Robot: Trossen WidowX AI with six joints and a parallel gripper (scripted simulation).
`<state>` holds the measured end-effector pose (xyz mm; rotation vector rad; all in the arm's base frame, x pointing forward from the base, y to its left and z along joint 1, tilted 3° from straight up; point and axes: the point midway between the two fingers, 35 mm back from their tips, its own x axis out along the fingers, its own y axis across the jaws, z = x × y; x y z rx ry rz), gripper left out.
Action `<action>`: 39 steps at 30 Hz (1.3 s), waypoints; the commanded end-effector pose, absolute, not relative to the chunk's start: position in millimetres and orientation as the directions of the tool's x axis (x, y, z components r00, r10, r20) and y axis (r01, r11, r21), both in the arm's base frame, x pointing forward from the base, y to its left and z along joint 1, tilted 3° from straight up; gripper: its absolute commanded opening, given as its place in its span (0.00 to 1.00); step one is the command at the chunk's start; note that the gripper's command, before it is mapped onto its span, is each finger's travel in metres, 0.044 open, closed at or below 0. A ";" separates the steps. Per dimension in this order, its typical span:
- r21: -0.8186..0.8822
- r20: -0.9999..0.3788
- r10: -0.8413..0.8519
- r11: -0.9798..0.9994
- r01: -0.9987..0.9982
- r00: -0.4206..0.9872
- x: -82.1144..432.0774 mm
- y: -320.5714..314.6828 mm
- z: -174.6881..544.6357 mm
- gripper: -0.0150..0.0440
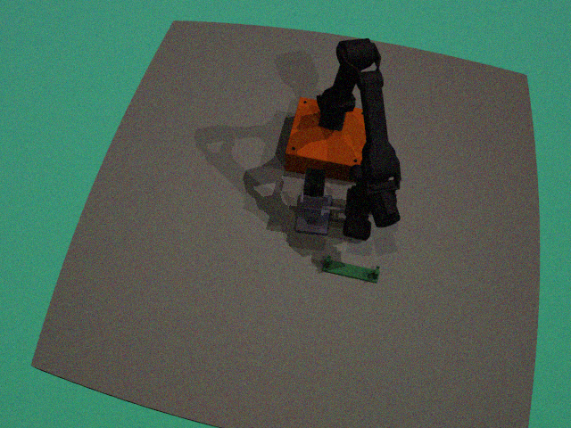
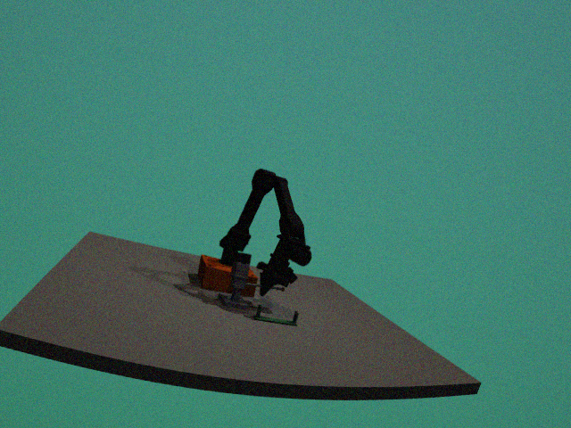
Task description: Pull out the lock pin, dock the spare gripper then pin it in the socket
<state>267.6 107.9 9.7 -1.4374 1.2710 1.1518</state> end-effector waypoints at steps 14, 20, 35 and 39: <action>-0.031 -0.981 -0.185 -0.099 -0.995 0.048 269.0 96.4 8.8 0.25; -0.029 -0.982 -0.185 -0.099 -0.995 0.047 269.6 91.9 8.5 0.25; -0.027 -0.982 -0.185 -0.099 -0.995 0.045 270.9 82.0 7.9 0.25; -0.026 -0.982 -0.185 -0.099 -0.995 0.044 271.2 79.3 7.7 0.25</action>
